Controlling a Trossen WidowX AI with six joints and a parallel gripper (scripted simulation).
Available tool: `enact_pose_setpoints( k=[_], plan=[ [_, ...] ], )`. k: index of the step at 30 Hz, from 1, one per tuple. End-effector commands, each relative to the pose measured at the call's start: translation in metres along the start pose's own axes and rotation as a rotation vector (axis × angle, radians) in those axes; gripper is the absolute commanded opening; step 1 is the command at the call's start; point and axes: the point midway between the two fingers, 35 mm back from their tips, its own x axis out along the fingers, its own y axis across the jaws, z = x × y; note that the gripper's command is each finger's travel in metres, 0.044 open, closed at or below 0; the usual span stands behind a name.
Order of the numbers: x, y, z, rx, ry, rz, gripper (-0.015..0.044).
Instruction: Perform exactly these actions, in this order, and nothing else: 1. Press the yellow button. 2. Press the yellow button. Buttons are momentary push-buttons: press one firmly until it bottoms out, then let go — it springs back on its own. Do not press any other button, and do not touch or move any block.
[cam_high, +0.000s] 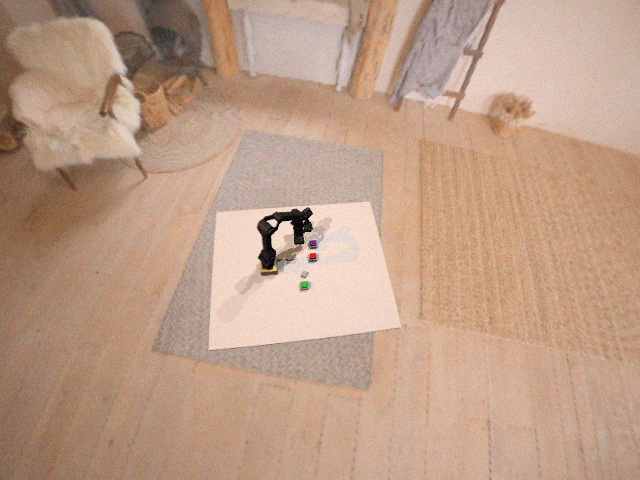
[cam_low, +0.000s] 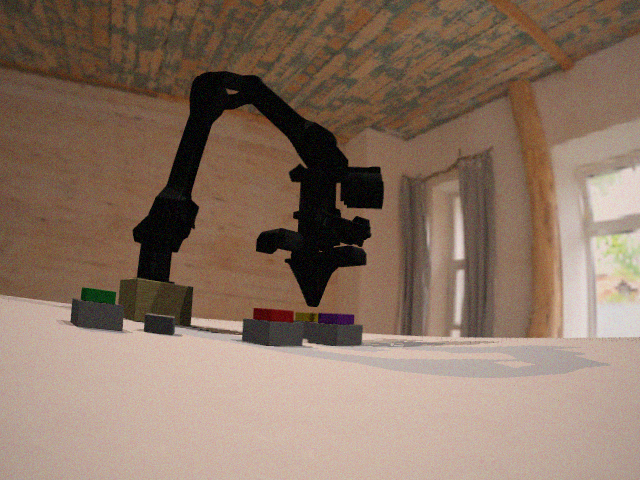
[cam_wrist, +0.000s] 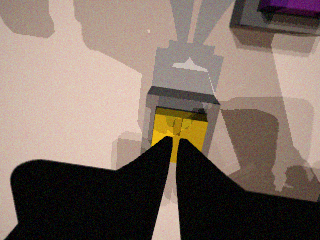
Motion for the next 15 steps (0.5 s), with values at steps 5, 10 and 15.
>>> enact_pose_setpoints(
  k=[5, 10, 15],
  plan=[
    [0.0156, -0.0018, -0.0027, 0.002, 0.013, -0.007, 0.002],
    [0.0167, -0.0019, -0.0027, 0.002, 0.013, -0.007, 0.002],
    [0.0167, -0.0019, -0.0027, 0.002, 0.013, -0.007, 0.002]
  ],
)
